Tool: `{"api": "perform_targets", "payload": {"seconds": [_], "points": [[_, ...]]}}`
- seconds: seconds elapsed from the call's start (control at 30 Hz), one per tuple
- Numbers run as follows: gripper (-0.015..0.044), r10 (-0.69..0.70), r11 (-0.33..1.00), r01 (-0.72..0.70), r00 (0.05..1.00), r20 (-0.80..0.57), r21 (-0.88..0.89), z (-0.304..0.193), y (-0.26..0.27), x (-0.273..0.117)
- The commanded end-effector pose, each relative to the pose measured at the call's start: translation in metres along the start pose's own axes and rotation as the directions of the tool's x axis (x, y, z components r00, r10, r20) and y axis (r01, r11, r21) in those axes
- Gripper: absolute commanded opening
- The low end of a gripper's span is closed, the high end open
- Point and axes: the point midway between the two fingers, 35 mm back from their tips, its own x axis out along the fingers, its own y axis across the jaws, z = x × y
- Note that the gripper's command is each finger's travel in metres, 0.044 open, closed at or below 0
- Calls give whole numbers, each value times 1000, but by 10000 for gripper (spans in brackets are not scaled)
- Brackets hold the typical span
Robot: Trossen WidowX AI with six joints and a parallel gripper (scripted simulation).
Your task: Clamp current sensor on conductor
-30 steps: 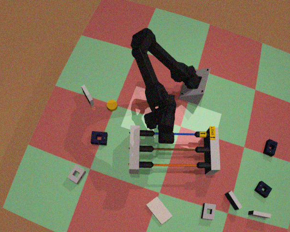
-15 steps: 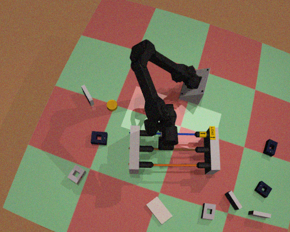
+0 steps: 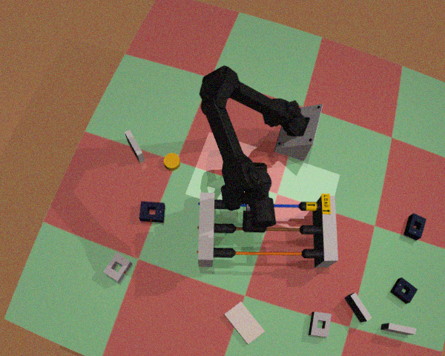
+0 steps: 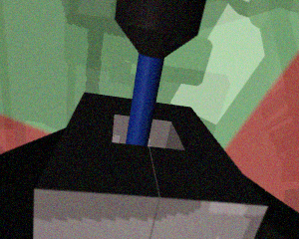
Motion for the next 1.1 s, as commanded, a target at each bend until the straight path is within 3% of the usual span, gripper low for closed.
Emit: {"api": "perform_targets", "payload": {"seconds": [0.0, 0.73, 1.07], "points": [[0, -36, 999, 36, 999, 2, 8, 0, 3, -1], [0, -59, 998, 59, 998, 7, -1, 0, 2, 16], [263, -61, 998, 61, 998, 6, 5, 0, 2, 13]]}}
